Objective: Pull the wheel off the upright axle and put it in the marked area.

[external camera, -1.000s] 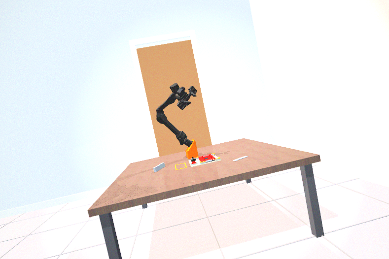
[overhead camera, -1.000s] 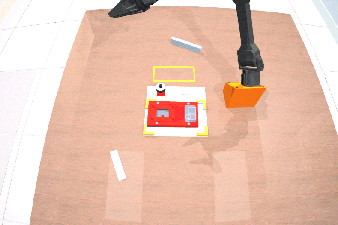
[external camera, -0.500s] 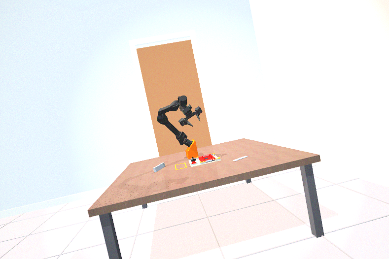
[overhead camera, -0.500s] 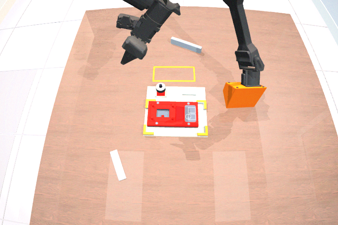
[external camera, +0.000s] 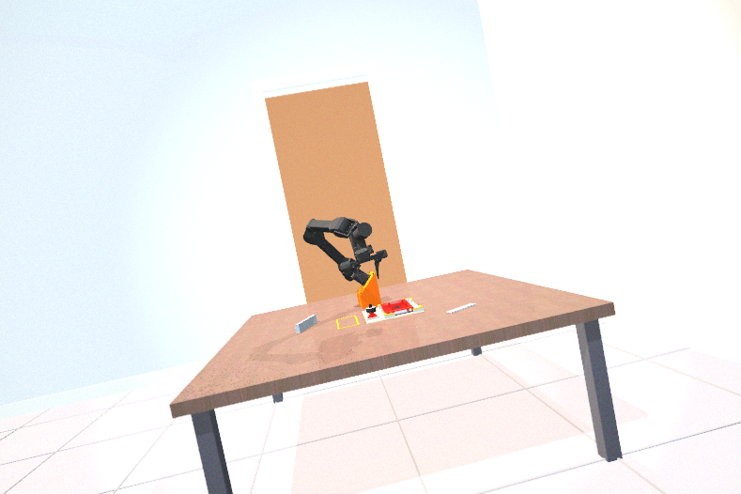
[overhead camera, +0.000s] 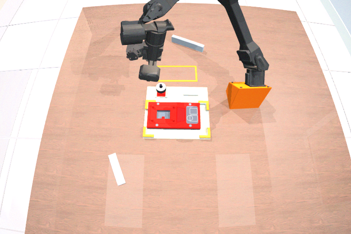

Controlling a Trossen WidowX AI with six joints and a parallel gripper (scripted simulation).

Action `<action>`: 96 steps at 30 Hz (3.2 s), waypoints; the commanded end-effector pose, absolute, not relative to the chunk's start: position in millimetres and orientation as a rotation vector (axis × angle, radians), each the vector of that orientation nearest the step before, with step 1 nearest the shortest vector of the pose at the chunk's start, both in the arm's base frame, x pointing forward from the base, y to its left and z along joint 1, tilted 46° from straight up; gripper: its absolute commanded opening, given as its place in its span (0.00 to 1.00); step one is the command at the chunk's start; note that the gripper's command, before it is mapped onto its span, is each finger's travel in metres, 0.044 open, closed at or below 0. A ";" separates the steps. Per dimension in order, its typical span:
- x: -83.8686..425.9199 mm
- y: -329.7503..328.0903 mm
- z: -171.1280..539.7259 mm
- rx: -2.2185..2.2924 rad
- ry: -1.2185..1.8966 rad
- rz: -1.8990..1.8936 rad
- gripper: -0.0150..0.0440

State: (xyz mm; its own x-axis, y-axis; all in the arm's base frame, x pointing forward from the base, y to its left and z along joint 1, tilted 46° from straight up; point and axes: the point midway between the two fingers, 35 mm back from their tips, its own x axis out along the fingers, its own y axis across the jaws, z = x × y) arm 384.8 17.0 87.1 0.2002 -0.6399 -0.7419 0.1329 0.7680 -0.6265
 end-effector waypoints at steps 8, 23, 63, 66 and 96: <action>352.3 -27.0 70.3 -0.551 1.444 -0.684 0.76; 354.8 -54.7 32.8 -0.551 1.443 -0.683 0.76; 353.6 -69.3 18.9 -0.545 1.449 -0.688 0.25; 353.6 -68.6 19.6 -0.545 1.449 -0.688 0.25; 354.0 -61.4 26.3 -0.547 1.447 -0.687 0.25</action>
State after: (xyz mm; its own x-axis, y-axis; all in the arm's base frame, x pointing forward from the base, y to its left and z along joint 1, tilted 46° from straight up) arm 353.1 -64.9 24.4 -0.0105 -0.7131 -0.7010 0.0930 0.6973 -0.7108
